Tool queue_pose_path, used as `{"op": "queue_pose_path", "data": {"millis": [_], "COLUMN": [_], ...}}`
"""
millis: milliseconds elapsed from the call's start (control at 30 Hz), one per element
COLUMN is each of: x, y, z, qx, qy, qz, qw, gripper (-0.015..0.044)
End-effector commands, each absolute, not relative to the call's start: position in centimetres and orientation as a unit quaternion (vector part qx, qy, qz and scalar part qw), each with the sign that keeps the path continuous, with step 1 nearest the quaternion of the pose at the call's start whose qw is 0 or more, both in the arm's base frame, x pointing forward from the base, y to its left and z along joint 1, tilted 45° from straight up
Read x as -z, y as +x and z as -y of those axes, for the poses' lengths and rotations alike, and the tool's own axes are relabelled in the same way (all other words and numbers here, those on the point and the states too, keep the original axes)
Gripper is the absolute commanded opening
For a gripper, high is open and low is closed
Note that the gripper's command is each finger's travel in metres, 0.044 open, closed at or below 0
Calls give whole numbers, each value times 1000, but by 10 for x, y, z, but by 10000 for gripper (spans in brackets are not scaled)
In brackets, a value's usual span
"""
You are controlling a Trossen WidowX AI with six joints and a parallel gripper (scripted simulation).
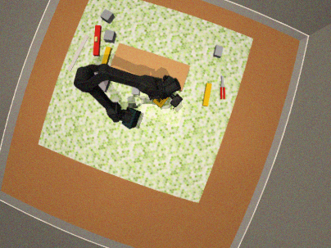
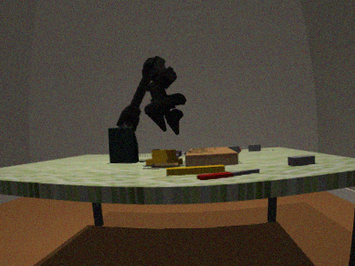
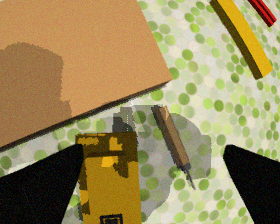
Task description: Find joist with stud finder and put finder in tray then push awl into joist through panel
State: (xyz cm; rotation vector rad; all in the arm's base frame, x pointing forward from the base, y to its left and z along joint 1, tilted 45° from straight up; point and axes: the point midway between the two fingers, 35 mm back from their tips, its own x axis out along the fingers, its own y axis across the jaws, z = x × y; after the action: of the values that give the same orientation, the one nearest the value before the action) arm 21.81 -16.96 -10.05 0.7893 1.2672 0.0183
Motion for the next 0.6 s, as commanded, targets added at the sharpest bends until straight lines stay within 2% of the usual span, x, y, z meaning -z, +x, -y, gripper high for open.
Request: {"op": "queue_pose_path", "data": {"millis": [0,567], "x": [111,106], "y": [199,192], "z": [120,111], "qx": [-89,-93], "qy": [392,394], "qz": [-586,-586], "qw": [703,702], "gripper": [440,440]}}
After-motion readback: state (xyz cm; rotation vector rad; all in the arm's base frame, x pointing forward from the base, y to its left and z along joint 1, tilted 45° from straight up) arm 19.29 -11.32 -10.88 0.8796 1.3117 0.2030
